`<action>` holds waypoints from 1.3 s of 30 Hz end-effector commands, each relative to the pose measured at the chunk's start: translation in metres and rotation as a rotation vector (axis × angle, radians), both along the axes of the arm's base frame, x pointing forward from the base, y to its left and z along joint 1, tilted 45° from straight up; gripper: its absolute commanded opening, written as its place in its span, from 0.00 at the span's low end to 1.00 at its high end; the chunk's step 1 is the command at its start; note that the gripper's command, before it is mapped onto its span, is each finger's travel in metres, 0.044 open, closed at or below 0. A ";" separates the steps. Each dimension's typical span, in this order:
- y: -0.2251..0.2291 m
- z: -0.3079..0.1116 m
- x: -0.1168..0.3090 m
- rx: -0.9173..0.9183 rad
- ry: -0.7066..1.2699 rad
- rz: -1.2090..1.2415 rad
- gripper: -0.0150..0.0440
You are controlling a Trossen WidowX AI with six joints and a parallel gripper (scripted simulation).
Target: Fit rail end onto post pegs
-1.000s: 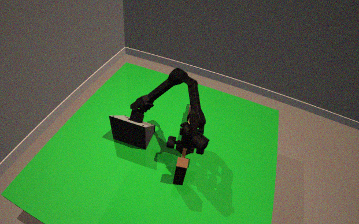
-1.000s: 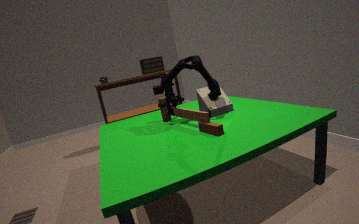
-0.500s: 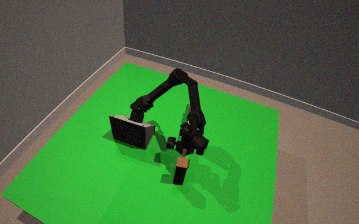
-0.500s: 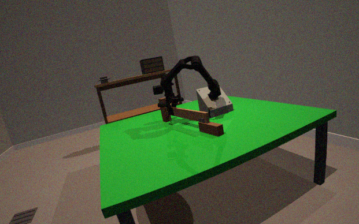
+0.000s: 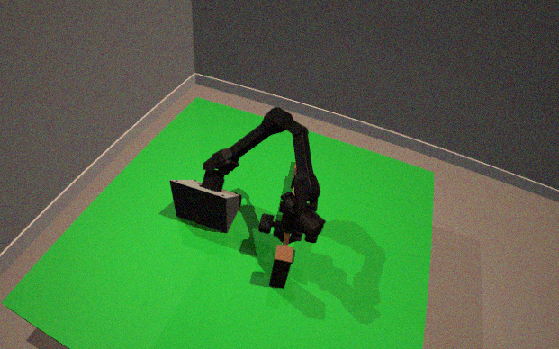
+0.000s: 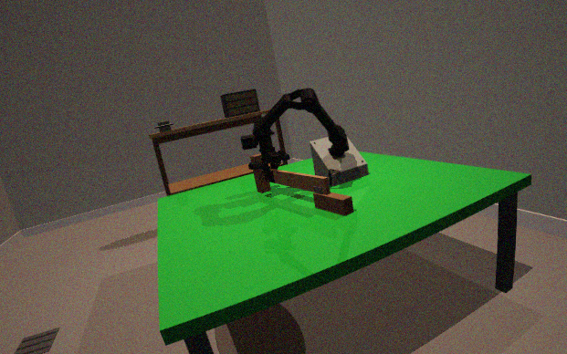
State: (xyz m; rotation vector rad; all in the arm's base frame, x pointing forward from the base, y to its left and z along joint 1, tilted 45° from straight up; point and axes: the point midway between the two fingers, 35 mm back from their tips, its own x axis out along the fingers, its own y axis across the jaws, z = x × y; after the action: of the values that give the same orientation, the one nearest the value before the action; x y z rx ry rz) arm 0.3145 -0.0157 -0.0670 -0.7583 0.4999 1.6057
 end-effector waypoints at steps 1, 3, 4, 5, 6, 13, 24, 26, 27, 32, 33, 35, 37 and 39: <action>-0.005 0.000 0.002 -0.005 -0.008 -0.005 0.25; -0.005 0.000 0.002 -0.005 -0.008 -0.005 0.25; -0.005 0.000 0.002 -0.005 -0.008 -0.005 0.25; -0.006 -0.001 0.002 -0.005 -0.008 -0.005 0.25; -0.006 -0.001 0.002 -0.005 -0.008 -0.005 0.25; -0.007 -0.002 0.003 -0.005 -0.008 -0.005 0.25; -0.010 -0.005 0.004 -0.005 -0.008 -0.005 0.25; -0.010 -0.005 0.004 -0.005 -0.008 -0.005 0.25; -0.011 -0.005 0.004 -0.005 -0.008 -0.005 0.25; -0.012 -0.006 0.004 -0.006 -0.008 -0.005 0.25; -0.012 -0.006 0.004 -0.006 -0.008 -0.005 0.25; -0.012 -0.007 0.004 -0.006 -0.008 -0.005 0.25; -0.013 -0.007 0.004 -0.006 -0.008 -0.005 0.25; -0.013 -0.008 0.004 -0.006 -0.008 -0.005 0.25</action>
State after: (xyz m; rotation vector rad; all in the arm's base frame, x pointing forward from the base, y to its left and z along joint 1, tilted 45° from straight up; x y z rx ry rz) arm 0.3170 -0.0244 -0.0752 -0.7591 0.5005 1.6059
